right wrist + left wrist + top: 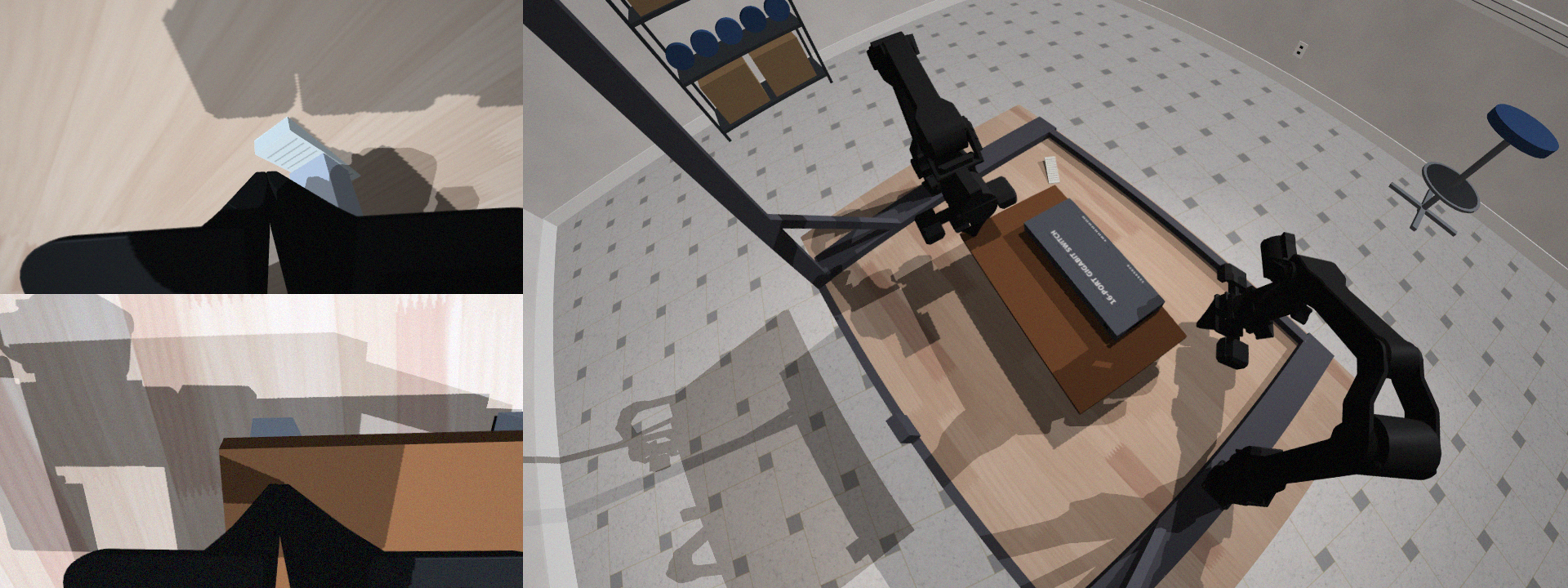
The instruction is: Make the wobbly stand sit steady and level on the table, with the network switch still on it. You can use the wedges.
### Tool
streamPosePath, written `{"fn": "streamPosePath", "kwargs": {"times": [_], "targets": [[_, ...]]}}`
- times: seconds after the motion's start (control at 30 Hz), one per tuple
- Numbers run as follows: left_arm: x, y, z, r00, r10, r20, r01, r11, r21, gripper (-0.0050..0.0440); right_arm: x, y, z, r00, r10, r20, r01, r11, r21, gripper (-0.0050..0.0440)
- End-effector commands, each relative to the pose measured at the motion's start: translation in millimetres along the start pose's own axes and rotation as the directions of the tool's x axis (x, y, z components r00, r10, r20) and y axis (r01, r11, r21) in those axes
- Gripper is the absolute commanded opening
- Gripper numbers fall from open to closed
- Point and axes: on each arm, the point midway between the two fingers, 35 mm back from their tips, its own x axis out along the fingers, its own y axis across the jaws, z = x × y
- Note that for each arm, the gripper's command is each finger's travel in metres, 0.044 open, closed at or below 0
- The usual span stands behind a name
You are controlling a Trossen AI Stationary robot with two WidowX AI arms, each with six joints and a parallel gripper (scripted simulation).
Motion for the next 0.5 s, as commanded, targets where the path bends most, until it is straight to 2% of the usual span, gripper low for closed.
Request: {"fn": "streamPosePath", "kwargs": {"times": [0.0, 0.17, 0.47], "targets": [[6.5, -3.5, -0.2, 1.000, -0.009, 0.014, 0.009, 1.000, -0.009, -0.0050, -2.8, -1.1, -4.7, 1.000, 0.015, -0.005, -0.015, 1.000, -0.017, -0.0050], [-1.5, -3.6, -4.3, 1.000, -0.009, -0.001, 0.009, 1.000, -0.009, -0.0050, -4.2, 4.5, -5.3, 1.000, 0.017, -0.003, -0.017, 1.000, -0.023, -0.0050], [-36.1, -1.2, -3.5, 1.000, 0.000, -0.029, 0.000, 1.000, -0.005, -0.0050, -5.5, 4.9, -5.1, 1.000, 0.022, -0.003, -0.022, 1.000, -0.022, -0.0050]]}}
